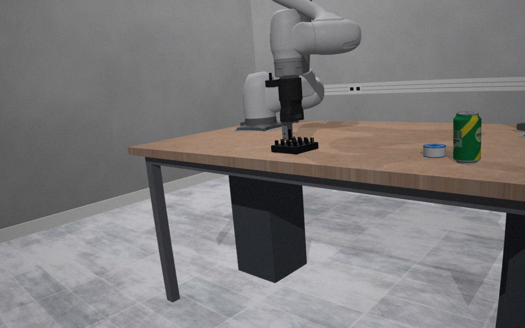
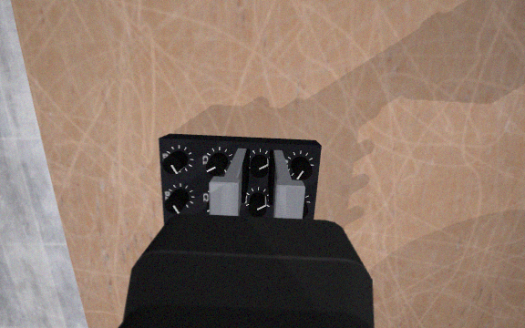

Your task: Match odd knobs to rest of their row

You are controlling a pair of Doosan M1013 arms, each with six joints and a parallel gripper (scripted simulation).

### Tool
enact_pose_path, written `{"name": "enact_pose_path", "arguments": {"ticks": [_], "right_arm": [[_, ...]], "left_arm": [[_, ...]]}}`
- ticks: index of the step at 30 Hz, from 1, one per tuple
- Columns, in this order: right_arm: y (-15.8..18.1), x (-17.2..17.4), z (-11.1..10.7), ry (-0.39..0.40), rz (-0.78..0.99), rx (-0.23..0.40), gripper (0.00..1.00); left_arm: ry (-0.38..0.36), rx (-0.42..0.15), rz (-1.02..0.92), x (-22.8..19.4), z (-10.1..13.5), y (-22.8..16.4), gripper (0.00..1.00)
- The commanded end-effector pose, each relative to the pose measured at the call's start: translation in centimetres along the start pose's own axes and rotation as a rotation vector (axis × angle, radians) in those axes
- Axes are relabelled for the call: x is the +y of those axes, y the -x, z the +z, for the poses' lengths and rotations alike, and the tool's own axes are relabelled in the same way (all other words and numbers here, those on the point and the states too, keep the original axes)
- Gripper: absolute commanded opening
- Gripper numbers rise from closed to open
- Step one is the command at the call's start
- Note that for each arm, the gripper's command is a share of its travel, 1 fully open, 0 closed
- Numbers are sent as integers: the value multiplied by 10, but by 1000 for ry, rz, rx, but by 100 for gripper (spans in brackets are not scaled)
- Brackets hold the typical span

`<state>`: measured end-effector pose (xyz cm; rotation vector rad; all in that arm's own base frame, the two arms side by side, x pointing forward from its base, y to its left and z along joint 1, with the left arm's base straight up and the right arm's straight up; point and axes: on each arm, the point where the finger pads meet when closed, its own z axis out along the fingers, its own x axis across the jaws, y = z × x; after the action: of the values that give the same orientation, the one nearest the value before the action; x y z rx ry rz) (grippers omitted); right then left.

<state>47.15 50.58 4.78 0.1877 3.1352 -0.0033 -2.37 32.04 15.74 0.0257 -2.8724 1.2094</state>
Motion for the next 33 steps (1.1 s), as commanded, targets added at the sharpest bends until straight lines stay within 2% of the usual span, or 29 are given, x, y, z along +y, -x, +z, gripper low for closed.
{"name": "enact_pose_path", "arguments": {"ticks": [1, 17, 24, 33], "right_arm": [[-4, 3, 0, 6, -5, 2, 46], [-4, 3, -2, 6, -5, 1, 46], [-3, 4, -30, 7, -5, 1, 46], [-4, 4, -42, 6, -5, 2, 46]], "left_arm": [[12, 0, -11, 1, -3, -2, 100], [12, 0, -11, 1, -3, -2, 100], [12, 0, -11, 1, -3, -2, 100], [12, 0, -11, 1, -3, -2, 100]]}}
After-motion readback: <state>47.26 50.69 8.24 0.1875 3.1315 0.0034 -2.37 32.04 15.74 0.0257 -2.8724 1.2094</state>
